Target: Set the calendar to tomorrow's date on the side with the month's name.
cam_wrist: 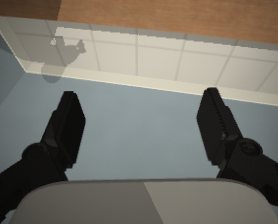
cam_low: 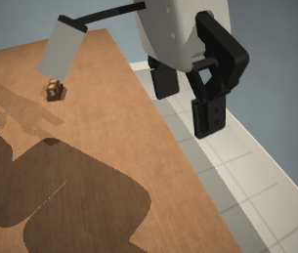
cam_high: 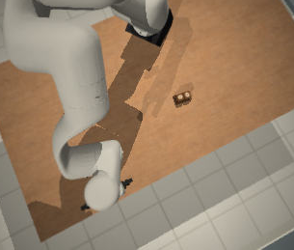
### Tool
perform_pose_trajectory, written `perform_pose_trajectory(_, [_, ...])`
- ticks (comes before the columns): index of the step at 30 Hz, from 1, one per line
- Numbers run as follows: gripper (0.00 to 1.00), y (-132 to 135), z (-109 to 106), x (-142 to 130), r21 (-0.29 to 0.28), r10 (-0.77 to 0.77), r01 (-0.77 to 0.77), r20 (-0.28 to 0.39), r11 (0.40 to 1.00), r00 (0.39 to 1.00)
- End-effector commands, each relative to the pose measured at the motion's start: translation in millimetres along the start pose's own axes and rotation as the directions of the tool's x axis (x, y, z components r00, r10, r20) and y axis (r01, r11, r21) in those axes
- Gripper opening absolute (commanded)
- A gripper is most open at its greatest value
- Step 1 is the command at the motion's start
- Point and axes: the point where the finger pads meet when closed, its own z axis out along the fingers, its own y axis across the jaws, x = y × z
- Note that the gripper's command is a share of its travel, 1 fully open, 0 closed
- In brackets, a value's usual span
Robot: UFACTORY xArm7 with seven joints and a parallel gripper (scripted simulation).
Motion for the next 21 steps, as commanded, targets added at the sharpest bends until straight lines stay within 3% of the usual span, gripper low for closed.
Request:
perform_pose_trajectory(1, [1.0, 46, -2, -9, -0.032, -0.091, 0.092, 0.012, 0.995, 0.996])
perform_pose_trajectory(2, [1.0, 85, -3, -10, -0.066, -0.19, 0.191, 0.021, 0.979, 0.982])
perform_pose_trajectory(5, [1.0, 101, -3, -11, -0.07, -0.202, 0.203, 0.022, 0.977, 0.979])
perform_pose_trajectory(6, [1.0, 133, -5, -9, -0.096, -0.292, 0.293, 0.033, 0.951, 0.956])
perform_pose_trajectory(8, [1.0, 157, -7, -8, -0.104, -0.321, 0.323, 0.037, 0.941, 0.946])
perform_pose_trajectory(10, [1.0, 157, -7, -8, -0.104, -0.321, 0.323, 0.037, 0.941, 0.946])
perform_pose_trajectory(11, [1.0, 197, -11, -1, -0.13, -0.425, 0.428, 0.053, 0.894, 0.904])
perform_pose_trajectory(15, [1.0, 213, -12, 2, -0.134, -0.442, 0.445, 0.056, 0.885, 0.895])
perform_pose_trajectory(16, [1.0, 255, -17, 14, -0.153, -0.54, 0.545, 0.073, 0.825, 0.838])
perform_pose_trajectory(20, [1.0, 267, -19, 18, -0.156, -0.558, 0.562, 0.076, 0.812, 0.827])
perform_pose_trajectory(21, [1.0, 304, -24, 34, -0.169, -0.642, 0.647, 0.093, 0.743, 0.761])
